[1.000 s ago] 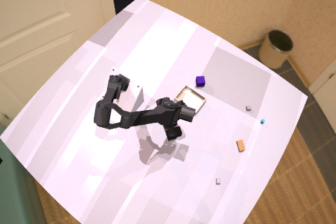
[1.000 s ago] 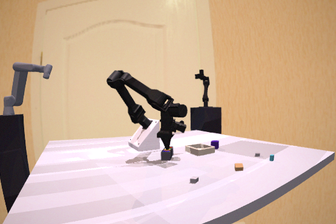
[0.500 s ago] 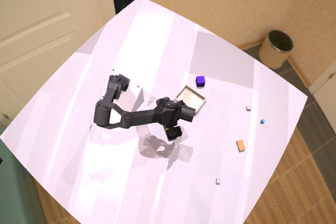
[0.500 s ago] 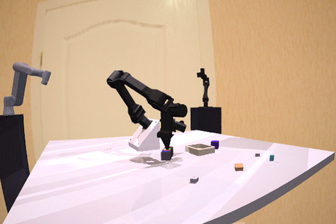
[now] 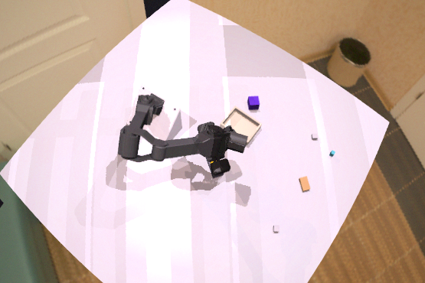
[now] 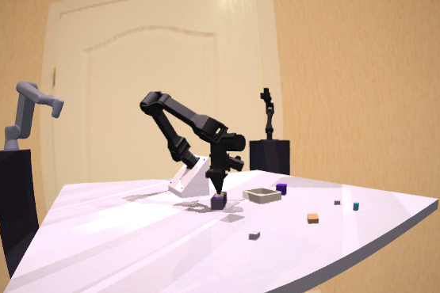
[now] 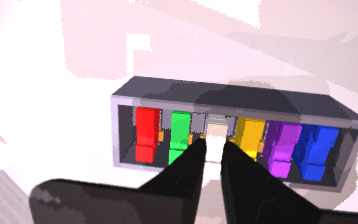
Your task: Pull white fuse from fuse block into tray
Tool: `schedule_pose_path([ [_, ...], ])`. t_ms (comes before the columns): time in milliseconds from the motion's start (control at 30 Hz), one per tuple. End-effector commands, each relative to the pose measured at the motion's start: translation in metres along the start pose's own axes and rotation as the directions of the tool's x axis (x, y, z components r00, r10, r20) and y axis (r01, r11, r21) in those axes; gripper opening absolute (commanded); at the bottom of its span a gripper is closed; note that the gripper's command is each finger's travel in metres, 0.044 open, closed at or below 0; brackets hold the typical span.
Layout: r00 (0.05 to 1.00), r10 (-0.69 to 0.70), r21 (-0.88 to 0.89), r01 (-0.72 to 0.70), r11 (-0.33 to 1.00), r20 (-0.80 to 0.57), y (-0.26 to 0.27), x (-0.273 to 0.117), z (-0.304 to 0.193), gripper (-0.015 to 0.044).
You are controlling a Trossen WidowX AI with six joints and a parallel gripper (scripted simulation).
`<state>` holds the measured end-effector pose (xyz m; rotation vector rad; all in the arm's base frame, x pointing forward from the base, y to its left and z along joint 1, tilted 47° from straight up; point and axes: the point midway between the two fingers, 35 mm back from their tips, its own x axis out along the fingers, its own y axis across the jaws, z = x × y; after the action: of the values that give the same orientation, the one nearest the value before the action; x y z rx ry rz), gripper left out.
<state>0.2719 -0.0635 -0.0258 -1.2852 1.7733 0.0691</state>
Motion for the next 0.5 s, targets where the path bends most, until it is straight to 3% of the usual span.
schedule_pose_path([
  [0,1.000,-0.001,0.005,0.001,1.000,0.003,-0.0003,-0.0028,0.0009,0.0000],
  [467,1.000,-0.001,0.003,0.001,1.000,0.004,-0.0003,-0.0096,0.0011,0.0000],
])
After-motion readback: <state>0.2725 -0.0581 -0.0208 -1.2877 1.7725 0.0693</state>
